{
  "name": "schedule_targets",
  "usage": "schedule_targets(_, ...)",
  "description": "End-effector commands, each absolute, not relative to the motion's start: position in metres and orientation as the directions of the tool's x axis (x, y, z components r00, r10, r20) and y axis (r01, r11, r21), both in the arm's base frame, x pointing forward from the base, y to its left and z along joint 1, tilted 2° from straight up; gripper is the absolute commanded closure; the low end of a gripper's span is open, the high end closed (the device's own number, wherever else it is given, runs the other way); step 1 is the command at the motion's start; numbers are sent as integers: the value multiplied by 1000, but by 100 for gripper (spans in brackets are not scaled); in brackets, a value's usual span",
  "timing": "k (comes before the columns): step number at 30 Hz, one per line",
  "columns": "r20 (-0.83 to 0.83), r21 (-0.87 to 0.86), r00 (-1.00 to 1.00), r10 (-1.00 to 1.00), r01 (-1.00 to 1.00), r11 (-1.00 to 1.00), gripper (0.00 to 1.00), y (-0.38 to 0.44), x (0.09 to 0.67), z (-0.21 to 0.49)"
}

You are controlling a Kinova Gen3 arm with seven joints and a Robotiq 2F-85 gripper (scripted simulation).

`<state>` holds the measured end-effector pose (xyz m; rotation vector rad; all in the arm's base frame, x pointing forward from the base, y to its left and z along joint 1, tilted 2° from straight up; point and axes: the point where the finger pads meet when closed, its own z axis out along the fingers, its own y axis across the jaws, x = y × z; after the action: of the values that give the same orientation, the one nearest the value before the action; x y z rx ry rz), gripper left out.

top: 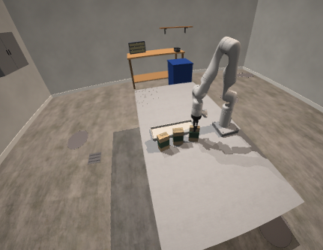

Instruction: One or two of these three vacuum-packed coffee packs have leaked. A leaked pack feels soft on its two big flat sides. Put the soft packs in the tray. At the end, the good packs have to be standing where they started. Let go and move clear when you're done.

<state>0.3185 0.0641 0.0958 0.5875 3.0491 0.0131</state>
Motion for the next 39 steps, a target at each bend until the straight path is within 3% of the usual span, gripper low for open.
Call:
schedule_targets(1,-34,15,-928,371,371,928,73,64,319,96)
schedule_targets(21,-34,15,-928,371,371,928,73,64,319,99)
schedule_targets(39,-34,15,-928,371,371,928,73,64,317,147)
